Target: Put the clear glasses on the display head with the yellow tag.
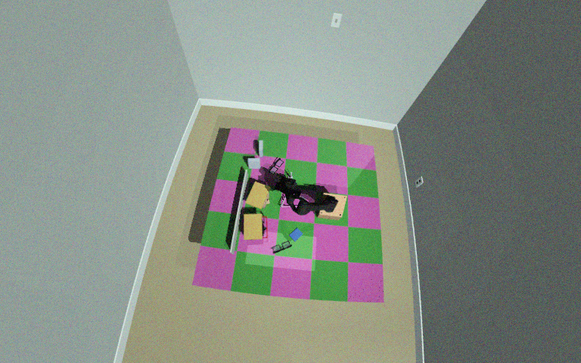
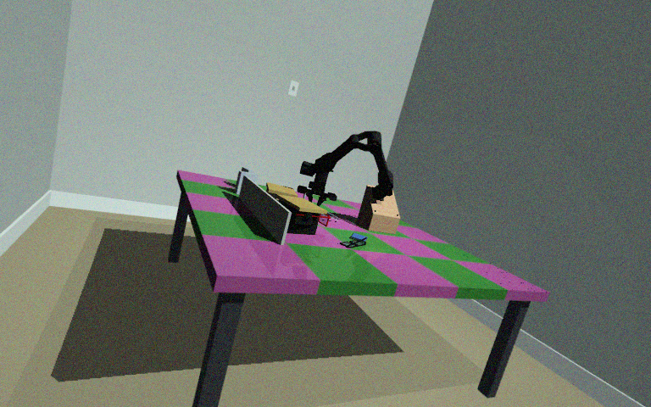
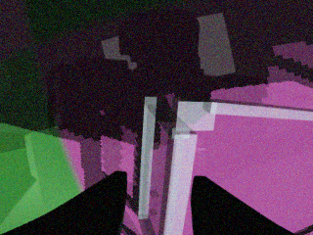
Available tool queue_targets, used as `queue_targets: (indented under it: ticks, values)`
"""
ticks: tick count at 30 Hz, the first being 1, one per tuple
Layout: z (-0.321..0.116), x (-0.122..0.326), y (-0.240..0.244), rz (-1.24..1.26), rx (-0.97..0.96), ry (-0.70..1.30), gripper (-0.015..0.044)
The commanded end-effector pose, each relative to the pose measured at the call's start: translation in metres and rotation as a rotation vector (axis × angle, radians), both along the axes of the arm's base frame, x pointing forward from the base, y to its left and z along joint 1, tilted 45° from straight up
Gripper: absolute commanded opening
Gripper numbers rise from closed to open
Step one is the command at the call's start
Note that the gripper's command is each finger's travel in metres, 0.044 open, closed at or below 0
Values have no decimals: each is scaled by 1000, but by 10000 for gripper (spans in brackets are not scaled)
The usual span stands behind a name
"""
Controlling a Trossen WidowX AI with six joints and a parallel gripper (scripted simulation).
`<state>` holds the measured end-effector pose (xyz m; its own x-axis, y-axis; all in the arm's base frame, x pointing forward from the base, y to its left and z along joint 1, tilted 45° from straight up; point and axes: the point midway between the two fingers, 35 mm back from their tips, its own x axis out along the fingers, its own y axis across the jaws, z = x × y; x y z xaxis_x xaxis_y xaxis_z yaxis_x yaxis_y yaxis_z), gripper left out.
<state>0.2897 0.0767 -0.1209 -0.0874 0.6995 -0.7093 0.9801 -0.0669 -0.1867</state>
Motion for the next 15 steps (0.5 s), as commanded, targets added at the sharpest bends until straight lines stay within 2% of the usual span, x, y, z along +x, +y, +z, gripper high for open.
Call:
queue_targets:
  ticks: [1,8,9,15]
  values:
    - [0,-2,1,-2,3,5,120]
    - [0,-6,2,-2,3,5,120]
    - [0,-3,0,0,0,1,94]
    - [0,-3,0,0,0,1,54]
